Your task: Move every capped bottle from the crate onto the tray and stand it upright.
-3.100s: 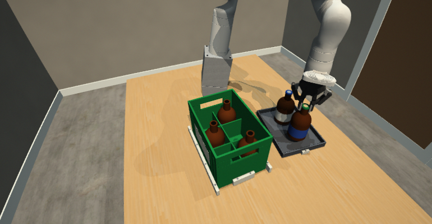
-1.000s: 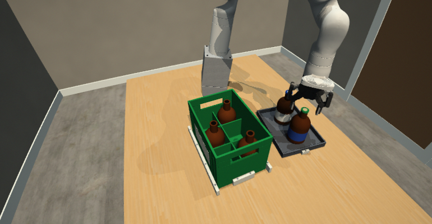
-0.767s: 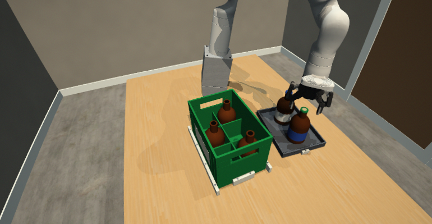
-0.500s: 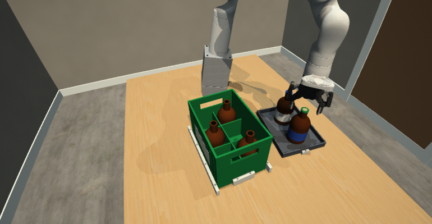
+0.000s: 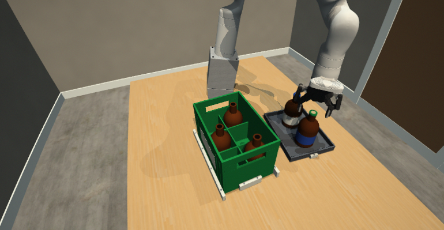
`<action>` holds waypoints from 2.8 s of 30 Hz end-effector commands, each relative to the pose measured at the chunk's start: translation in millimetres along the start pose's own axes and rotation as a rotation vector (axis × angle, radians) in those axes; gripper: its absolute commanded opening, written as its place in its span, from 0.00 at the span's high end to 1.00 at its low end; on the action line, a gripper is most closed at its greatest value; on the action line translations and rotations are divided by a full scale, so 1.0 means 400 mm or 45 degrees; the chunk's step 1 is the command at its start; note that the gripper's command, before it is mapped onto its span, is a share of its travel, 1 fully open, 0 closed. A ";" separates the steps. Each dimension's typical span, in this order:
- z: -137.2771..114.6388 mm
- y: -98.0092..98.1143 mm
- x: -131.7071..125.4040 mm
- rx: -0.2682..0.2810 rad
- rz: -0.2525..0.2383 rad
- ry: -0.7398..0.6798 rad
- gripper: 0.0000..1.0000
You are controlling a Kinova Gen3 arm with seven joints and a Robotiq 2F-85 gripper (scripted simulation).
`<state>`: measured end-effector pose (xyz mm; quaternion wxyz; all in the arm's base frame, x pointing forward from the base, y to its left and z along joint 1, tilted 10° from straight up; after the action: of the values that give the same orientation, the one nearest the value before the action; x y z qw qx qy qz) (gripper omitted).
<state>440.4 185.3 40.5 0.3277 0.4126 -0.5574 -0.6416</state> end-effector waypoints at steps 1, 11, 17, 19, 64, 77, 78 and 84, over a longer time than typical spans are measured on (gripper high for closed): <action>-0.001 0.002 -0.001 0.002 -0.001 0.000 0.00; -0.001 0.002 -0.001 0.002 -0.001 0.000 0.00; -0.001 0.002 -0.001 0.002 -0.001 0.000 0.00; -0.001 0.002 -0.001 0.002 -0.001 0.000 0.00; -0.004 0.189 -0.001 -0.004 0.001 0.004 0.00; 0.006 0.266 -0.004 -0.017 0.005 0.011 0.00; 0.005 0.272 -0.003 -0.016 0.005 0.011 0.00; -0.002 0.307 -0.002 -0.011 0.003 0.008 0.00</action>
<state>433.0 168.8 155.0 0.3373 0.4113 -0.5506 -0.6434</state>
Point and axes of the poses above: the point where the finger pads meet when closed, its own y axis back along the fingers, its own x axis across the jaws, z = x × y, the point moved 5 cm from there along y, back along the fingers, and after that the axes turned 12 degrees about y, right-handed, at the moved point
